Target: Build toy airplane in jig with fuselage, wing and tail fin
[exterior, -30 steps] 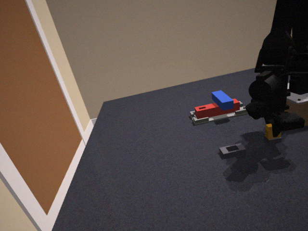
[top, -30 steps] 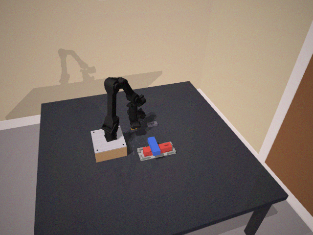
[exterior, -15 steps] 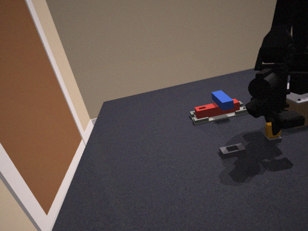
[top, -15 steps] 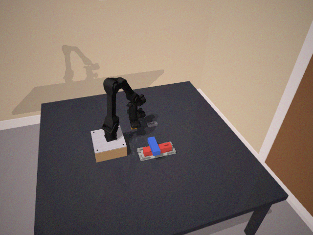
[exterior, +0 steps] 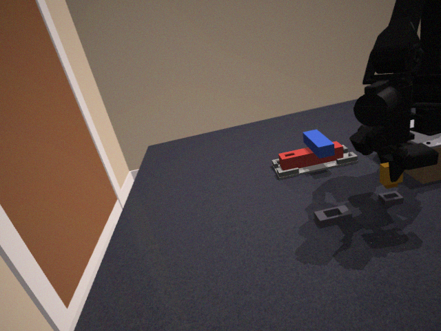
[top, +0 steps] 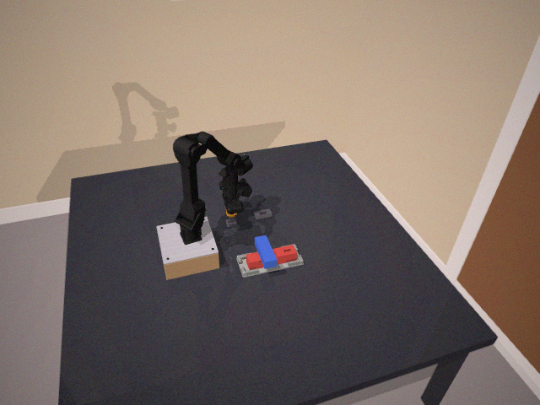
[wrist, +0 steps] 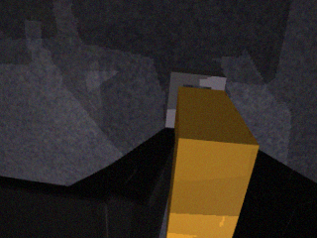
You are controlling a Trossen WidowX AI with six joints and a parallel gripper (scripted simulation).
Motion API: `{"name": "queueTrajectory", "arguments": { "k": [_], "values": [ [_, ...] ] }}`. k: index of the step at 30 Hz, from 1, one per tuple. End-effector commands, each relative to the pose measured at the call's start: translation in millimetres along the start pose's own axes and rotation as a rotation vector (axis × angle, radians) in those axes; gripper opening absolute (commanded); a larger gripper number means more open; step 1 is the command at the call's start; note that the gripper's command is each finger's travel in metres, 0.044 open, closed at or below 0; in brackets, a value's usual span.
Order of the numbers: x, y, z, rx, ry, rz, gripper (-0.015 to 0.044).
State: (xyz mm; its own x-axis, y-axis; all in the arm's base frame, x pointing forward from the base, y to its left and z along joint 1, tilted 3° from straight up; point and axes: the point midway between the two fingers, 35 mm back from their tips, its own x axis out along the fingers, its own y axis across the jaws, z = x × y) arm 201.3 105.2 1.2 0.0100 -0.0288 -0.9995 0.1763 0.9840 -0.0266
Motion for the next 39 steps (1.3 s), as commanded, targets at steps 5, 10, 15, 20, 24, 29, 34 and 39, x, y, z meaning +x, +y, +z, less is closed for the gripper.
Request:
{"name": "queueTrajectory", "arguments": {
  "k": [5, 10, 15, 20, 24, 29, 34, 39],
  "values": [
    [-27.7, 4.0, 3.9, 0.007, -0.007, 0.004, 0.0],
    [-42.9, 4.2, 3.6, 0.009, -0.006, 0.001, 0.0],
    [-58.4, 3.6, 2.6, 0.011, -0.005, -0.002, 0.0],
    [-74.1, 2.3, 0.6, 0.012, -0.003, -0.005, 0.0],
    [-86.8, 0.7, -1.5, 0.014, -0.003, -0.007, 0.0],
    [-94.6, -0.5, -3.1, 0.015, -0.002, -0.009, 0.0],
    [-94.5, -1.7, -0.3, 0.016, -0.003, -0.009, 0.0],
    [-93.8, -6.2, 9.7, 0.022, -0.005, -0.01, 0.0]
  ]
}}
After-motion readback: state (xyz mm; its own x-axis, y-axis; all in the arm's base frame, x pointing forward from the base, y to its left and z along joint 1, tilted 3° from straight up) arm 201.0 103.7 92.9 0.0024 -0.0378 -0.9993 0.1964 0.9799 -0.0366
